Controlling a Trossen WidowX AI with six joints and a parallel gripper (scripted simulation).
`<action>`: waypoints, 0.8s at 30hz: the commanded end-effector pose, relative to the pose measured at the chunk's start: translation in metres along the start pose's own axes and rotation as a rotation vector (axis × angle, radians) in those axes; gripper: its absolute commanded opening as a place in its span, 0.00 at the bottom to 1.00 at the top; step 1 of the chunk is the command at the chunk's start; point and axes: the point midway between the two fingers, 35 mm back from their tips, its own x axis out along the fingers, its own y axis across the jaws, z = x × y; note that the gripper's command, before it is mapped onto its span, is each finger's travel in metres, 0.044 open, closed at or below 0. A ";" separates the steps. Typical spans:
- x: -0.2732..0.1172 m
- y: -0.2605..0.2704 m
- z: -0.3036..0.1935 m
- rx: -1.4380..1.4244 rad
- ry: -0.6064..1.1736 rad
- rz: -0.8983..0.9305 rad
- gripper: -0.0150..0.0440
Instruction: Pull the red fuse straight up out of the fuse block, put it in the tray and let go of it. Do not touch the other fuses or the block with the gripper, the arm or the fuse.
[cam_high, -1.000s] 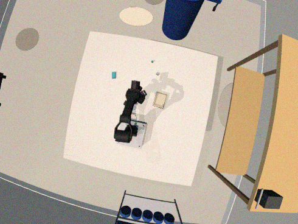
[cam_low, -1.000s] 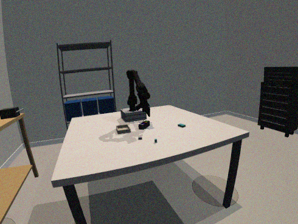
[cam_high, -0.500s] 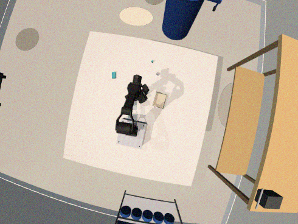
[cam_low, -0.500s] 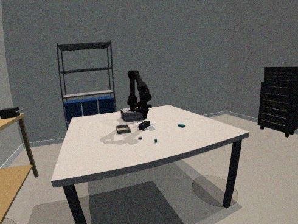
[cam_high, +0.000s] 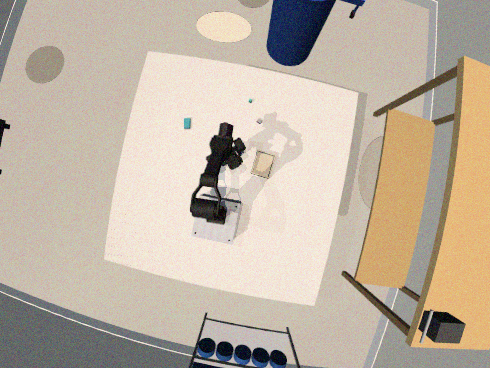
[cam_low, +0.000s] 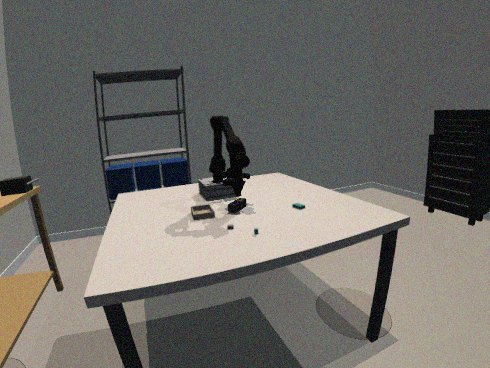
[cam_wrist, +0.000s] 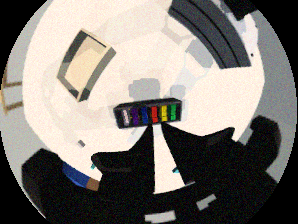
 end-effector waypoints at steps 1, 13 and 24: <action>0.008 -0.001 0.003 0.007 -0.014 -0.006 0.36; 0.020 -0.002 0.004 0.007 -0.015 -0.006 0.36; 0.025 -0.003 0.004 0.007 -0.015 -0.007 0.36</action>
